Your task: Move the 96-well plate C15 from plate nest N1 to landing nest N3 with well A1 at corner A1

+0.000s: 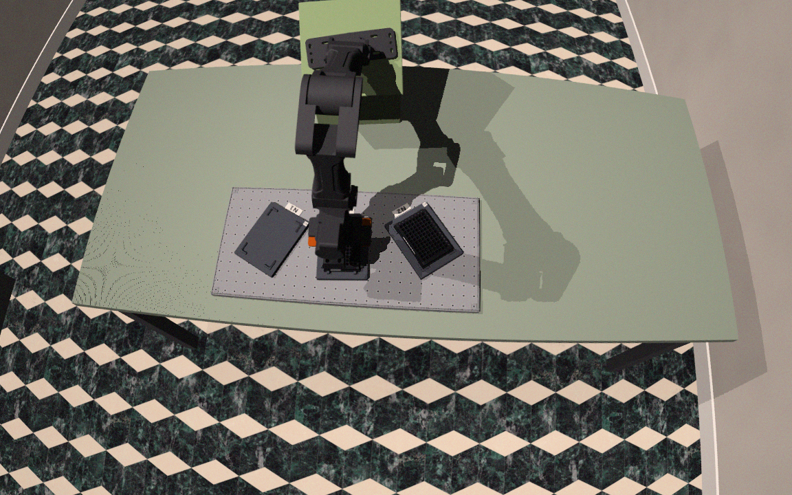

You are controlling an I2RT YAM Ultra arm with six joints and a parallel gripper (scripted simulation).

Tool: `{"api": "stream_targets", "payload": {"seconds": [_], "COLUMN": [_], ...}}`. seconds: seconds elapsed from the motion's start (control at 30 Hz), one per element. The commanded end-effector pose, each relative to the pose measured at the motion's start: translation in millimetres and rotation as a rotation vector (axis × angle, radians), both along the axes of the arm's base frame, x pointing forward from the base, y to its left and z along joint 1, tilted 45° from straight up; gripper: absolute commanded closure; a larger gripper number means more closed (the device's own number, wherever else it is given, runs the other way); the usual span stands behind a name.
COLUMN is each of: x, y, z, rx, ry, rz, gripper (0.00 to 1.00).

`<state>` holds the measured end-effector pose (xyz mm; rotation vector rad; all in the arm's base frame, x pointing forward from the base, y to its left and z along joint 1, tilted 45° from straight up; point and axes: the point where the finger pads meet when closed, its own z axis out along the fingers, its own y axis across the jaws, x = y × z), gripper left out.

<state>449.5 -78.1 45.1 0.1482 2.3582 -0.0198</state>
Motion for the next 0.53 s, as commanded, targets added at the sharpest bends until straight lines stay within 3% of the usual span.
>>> {"api": "stream_targets", "payload": {"seconds": [0.0, 0.03, 0.07, 0.33, 0.5], "x": [-6.7, -2.3, -10.8, -26.2, -26.2], "y": [1, -1, 0, 0, 0], "z": [3.5, 13.1, 7.2, 21.9, 21.9], "rx": [0.001, -0.004, 0.001, 0.001, 0.001], "ry": [0.004, -0.016, 0.004, 0.003, 0.003], "rz": [-0.006, -0.007, -0.008, -0.004, -0.004], "gripper": [0.0, 0.0, 0.0, 0.0, 0.0]}}
